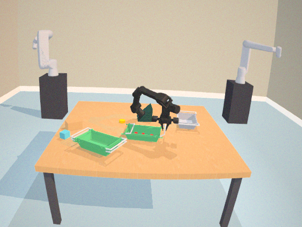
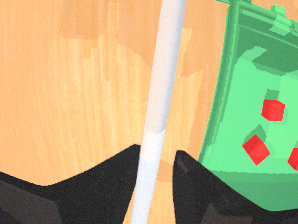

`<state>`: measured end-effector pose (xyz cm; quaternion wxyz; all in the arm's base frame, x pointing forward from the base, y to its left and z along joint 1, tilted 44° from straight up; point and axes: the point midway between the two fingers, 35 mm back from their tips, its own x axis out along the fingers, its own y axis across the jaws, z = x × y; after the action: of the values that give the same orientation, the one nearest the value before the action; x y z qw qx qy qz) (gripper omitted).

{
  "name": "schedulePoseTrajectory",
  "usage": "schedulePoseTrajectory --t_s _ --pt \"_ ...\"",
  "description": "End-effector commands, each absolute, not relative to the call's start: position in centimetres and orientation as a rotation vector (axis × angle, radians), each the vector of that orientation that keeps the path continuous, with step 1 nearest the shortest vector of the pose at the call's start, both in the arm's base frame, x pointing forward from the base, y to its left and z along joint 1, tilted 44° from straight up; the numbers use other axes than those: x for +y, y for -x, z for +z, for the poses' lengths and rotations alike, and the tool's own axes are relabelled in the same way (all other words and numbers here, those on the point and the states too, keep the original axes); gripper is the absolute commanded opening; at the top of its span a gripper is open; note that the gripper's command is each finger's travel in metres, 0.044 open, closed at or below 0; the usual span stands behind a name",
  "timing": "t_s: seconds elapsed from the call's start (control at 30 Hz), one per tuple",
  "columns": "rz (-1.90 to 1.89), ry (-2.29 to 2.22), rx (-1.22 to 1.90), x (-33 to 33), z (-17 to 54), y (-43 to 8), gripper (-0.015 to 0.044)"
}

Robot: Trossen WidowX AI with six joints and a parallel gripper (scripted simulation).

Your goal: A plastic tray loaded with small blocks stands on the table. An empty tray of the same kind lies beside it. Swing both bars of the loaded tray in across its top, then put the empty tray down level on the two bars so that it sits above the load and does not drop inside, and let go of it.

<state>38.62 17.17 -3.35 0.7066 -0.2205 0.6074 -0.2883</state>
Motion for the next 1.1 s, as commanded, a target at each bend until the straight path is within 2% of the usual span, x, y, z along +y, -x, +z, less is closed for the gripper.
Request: schedulePoseTrajectory --t_s 0.0,0.6,1.07 --pt "-0.656 0.487 1.351 16.4 -2.1 -38.6 0.0084" --pt "-0.658 0.490 1.350 11.6 -0.1 -38.0 0.0084" --pt "-0.657 0.489 1.352 15.1 2.8 -37.8 0.0084"
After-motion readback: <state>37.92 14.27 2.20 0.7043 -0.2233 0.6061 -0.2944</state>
